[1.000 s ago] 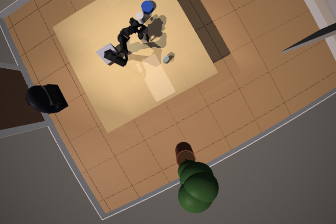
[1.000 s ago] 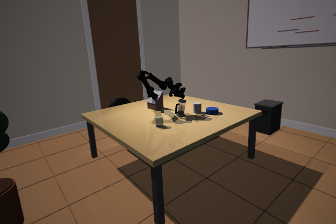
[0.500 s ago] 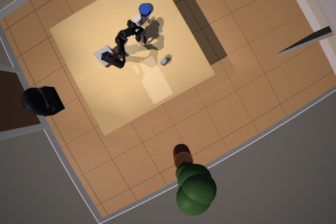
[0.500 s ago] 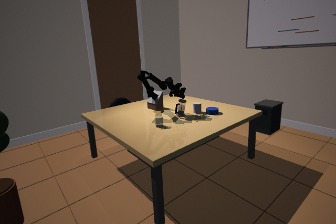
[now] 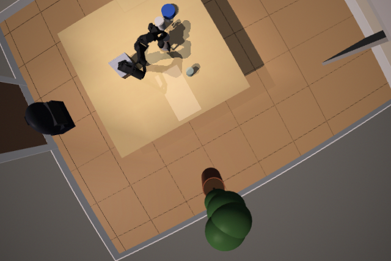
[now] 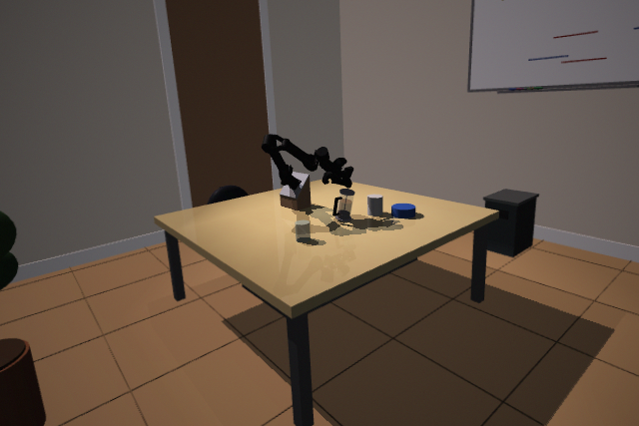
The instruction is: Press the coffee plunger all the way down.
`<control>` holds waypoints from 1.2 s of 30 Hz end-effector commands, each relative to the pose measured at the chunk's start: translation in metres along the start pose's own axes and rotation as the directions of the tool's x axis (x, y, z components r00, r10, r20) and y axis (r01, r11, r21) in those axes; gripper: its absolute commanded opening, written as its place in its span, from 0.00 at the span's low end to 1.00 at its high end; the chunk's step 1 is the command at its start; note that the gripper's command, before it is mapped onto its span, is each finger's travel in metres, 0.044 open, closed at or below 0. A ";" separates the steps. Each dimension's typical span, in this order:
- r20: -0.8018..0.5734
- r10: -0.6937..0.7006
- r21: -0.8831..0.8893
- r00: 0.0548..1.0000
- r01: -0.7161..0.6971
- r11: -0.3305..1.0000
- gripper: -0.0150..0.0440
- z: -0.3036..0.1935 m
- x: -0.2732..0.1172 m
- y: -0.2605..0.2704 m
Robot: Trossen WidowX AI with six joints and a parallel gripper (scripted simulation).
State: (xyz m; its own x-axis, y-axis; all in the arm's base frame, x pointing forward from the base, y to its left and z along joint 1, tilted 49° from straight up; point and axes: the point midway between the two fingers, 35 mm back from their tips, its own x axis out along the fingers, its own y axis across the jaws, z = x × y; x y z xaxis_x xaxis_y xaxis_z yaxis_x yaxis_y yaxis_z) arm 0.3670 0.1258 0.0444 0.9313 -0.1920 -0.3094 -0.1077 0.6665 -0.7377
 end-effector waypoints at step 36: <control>-0.003 -0.001 -0.002 1.000 0.001 1.000 0.69 0.000 0.002 0.000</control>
State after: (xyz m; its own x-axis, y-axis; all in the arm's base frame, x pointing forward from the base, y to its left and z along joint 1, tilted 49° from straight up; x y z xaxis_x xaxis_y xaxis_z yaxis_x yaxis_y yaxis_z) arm 0.3692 0.1254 0.0440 0.9299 -0.1984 -0.3098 -0.1048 0.6644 -0.7400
